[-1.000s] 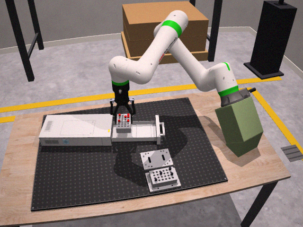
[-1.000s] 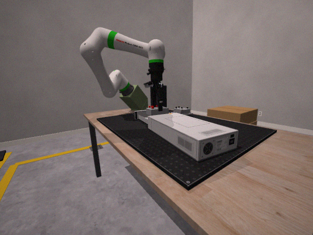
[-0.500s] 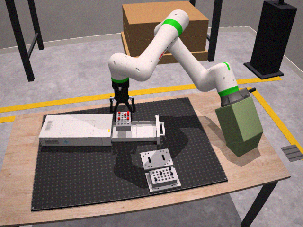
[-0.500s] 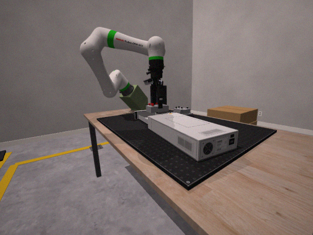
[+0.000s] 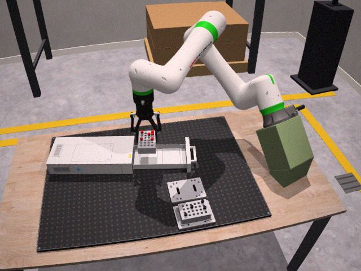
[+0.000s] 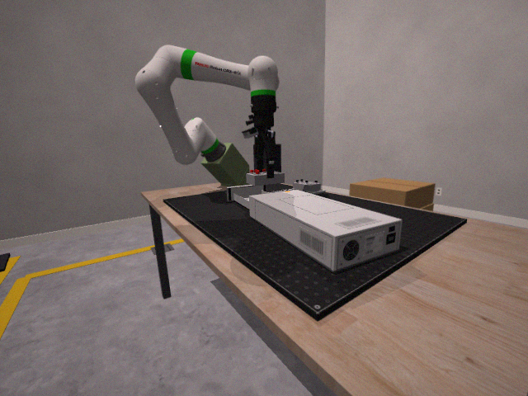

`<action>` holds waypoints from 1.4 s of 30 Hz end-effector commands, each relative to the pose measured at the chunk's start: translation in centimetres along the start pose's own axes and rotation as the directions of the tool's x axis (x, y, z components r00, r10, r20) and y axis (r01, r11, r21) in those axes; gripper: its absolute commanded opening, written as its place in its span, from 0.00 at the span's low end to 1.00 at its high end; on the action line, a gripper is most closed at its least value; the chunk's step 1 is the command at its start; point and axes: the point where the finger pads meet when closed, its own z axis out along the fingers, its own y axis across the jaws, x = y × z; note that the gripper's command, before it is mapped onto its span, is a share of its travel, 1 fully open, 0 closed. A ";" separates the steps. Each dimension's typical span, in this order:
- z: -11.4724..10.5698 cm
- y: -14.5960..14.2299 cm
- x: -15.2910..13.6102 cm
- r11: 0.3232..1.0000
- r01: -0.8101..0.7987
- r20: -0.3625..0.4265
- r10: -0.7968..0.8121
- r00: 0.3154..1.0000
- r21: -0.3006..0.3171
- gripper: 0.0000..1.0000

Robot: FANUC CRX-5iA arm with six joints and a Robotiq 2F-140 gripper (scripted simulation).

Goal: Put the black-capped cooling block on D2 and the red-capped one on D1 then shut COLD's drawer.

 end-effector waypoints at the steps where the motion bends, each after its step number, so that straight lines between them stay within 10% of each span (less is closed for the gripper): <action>1: -0.6 -0.1 0.0 1.000 0.000 0.001 0.000 1.000 0.002 0.10; 26: -1.4 -0.1 0.0 1.000 0.000 0.001 0.000 1.000 0.002 0.10; 42: -1.4 2.6 -3.0 0.921 0.389 0.000 -0.389 0.921 0.002 0.10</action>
